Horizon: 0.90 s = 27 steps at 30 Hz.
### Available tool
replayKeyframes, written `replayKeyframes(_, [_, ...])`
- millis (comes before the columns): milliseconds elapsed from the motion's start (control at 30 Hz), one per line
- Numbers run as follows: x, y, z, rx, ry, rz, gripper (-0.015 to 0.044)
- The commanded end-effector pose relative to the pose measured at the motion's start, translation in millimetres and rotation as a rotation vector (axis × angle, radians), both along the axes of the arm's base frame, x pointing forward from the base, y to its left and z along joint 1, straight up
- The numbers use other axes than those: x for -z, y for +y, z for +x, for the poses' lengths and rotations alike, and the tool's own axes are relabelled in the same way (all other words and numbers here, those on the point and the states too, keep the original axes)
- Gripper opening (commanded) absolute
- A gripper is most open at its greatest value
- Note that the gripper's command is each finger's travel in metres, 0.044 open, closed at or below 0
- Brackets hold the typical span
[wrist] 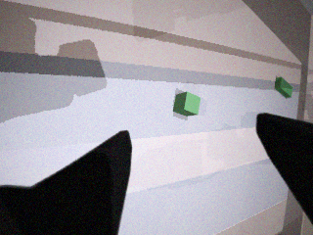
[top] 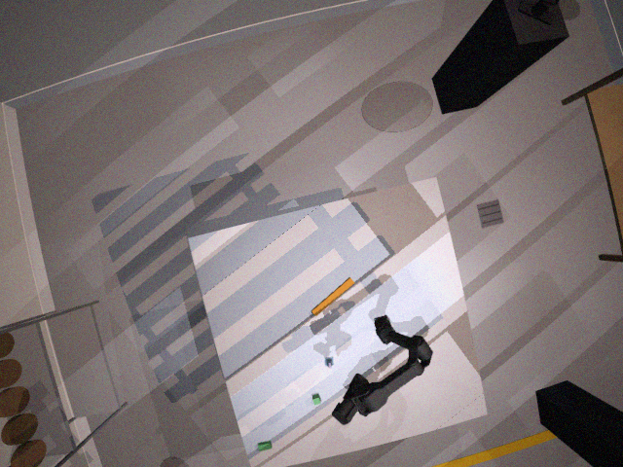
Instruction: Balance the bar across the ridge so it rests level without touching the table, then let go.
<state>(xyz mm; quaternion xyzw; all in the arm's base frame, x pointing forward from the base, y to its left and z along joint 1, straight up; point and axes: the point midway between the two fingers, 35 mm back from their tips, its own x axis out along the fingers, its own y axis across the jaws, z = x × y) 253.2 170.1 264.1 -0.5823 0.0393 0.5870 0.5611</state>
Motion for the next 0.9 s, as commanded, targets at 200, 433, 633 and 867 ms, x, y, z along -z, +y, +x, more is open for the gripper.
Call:
replayKeyframes(200, [25,-46,27,0.215,0.091,-0.057,0.0315])
replayKeyframes(433, [38,-82,40,0.365,0.145,-0.085,0.0315])
replayKeyframes(633, [50,-113,47,0.493,0.194,-0.106,0.0315])
replayKeyframes(867, [63,-150,50,0.638,0.255,-0.132,0.0315])
